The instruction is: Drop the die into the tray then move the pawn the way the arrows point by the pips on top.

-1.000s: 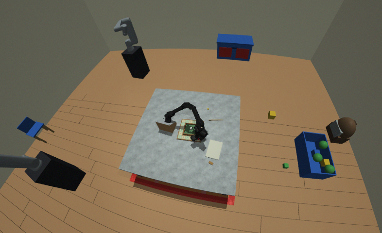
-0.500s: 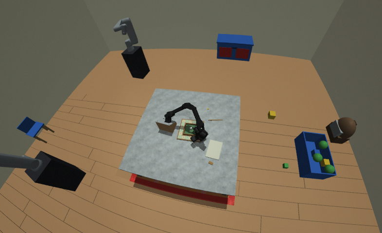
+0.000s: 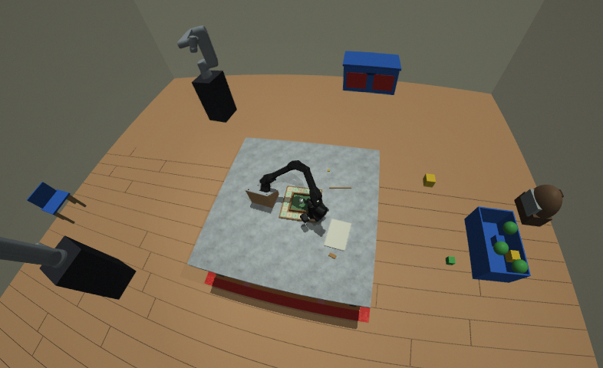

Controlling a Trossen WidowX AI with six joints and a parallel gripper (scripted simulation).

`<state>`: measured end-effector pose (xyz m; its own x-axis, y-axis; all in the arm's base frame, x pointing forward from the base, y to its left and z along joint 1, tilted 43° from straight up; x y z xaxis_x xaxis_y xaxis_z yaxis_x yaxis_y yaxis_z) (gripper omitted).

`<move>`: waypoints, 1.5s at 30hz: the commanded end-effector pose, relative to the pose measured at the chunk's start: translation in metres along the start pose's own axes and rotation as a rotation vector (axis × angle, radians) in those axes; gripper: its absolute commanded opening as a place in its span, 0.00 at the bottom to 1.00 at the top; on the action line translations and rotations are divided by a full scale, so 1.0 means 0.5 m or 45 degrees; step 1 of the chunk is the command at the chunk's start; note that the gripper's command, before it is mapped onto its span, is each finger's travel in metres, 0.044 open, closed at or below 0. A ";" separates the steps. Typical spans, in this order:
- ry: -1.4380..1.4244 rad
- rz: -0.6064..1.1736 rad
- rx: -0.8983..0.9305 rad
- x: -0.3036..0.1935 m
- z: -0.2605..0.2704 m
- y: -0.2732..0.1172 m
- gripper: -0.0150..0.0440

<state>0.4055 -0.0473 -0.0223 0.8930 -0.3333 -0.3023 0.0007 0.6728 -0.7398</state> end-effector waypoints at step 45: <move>0.015 -0.009 -0.027 -0.129 0.182 -0.181 0.25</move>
<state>0.3958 -0.0452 0.1111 0.8878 -0.3471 -0.3021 -0.0019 0.6538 -0.7567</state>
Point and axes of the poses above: the point midway between the two fingers, 35 mm back from their tips, its own y axis out along the fingers, its own z axis across the jaws, x = y × z, the point moved 8 cm from there along -y, back along the fingers, and after that the axes turned 8 degrees about -y, right-handed, at the moved point
